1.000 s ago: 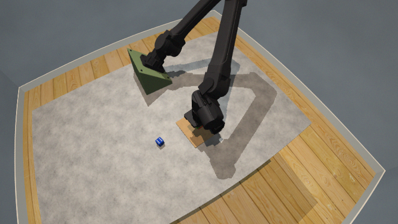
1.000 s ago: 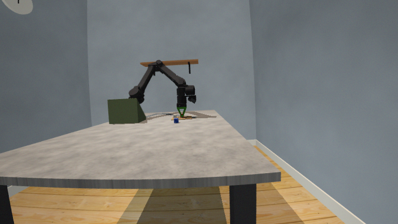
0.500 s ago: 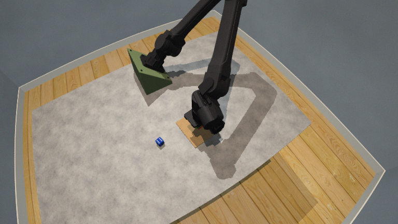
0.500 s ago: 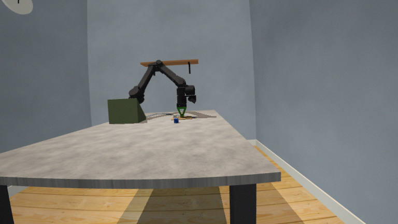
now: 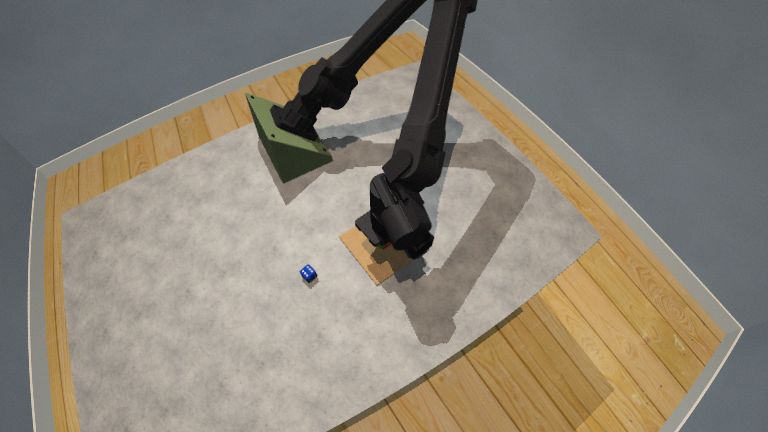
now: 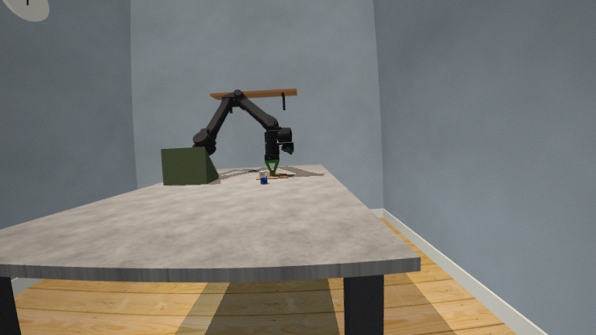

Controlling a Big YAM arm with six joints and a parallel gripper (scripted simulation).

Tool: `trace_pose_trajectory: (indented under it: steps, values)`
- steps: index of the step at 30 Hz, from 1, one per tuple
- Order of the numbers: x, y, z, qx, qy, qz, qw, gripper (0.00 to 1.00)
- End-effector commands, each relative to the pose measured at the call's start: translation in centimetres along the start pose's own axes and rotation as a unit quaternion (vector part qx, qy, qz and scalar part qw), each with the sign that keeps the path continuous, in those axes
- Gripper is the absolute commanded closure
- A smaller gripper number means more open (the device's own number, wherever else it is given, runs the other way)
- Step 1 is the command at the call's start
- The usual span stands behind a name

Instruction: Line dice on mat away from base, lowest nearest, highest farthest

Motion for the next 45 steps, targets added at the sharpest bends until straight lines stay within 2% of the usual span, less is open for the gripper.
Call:
trace_pose_trajectory:
  steps: [1,3,7,11,24,27,32,39,42,45]
  values:
    - [0.0,0.0,-0.4,-0.001,-0.005,-0.001,1.0,0.72]
    - [0.0,0.0,-0.4,-0.001,-0.005,-0.001,1.0,0.68]
    - [0.0,0.0,-0.4,-0.001,-0.005,-0.001,1.0,0.68]
    - [0.0,0.0,-0.4,-0.001,-0.005,-0.001,1.0,0.61]
    - [0.5,0.0,-0.5,-0.002,-0.007,-0.001,1.0,0.61]
    - [2.4,0.2,-1.6,0.012,-0.026,0.003,1.0,0.61]
    - [4.2,0.2,-1.6,0.013,-0.026,0.005,1.0,0.61]
    - [8.2,0.3,-1.5,0.014,-0.027,0.008,1.0,0.61]
    - [8.3,-0.1,-1.4,0.009,-0.022,0.005,1.0,0.61]
    - [10.1,0.3,-1.4,0.014,-0.027,0.009,0.999,0.61]
Point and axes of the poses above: the point where the finger pads meet when closed, its own x axis back along the fingers, its own y axis across the jaws, z = x × y, the point moved 9 cm from there along x, back along the fingers, and after that the axes turned 6 degrees about -x, right-handed, at the moved point
